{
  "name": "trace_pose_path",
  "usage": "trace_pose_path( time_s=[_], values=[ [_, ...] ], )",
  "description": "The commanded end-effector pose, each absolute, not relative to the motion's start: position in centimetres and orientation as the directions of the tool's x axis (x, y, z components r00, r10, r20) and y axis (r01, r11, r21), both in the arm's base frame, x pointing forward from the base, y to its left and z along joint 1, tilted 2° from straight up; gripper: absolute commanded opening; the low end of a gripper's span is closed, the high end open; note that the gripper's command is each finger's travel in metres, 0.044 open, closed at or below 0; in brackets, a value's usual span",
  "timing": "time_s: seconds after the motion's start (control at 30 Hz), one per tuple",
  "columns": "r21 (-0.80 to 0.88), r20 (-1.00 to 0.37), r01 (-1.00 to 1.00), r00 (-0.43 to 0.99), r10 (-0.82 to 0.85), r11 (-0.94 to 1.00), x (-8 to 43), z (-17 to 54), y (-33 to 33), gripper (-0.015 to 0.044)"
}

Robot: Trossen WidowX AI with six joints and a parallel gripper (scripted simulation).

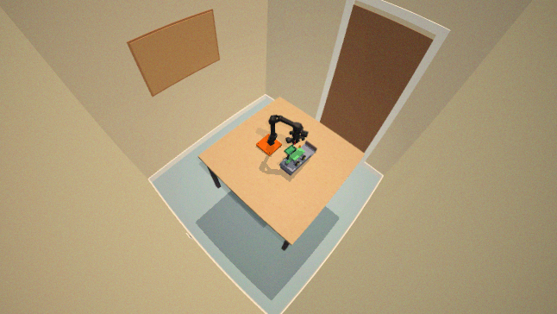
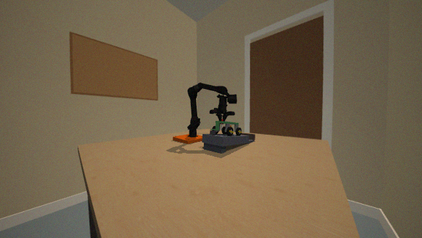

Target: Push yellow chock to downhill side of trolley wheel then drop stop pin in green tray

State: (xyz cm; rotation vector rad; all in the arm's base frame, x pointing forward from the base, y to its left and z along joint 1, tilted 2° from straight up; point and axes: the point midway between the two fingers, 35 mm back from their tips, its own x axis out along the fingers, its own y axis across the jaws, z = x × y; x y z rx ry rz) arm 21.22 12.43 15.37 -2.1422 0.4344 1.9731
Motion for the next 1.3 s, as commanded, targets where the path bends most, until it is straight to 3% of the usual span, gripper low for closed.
trace_pose_path(
  time_s=[0.0,0.33,1.03,1.27],
  values=[
    [0.035,-0.996,-0.246,0.067,-0.053,-0.969,21.1,15.5,12.3,0.0000],
    [0.001,-0.998,0.032,0.060,0.001,-0.999,21.2,15.6,12.2,0.0000],
    [0.000,-0.999,0.083,0.052,0.004,-0.997,18.6,13.4,11.7,0.0000],
    [0.162,-0.985,0.074,0.065,-0.157,-0.984,18.8,11.2,11.1,0.0000]
  ],
)
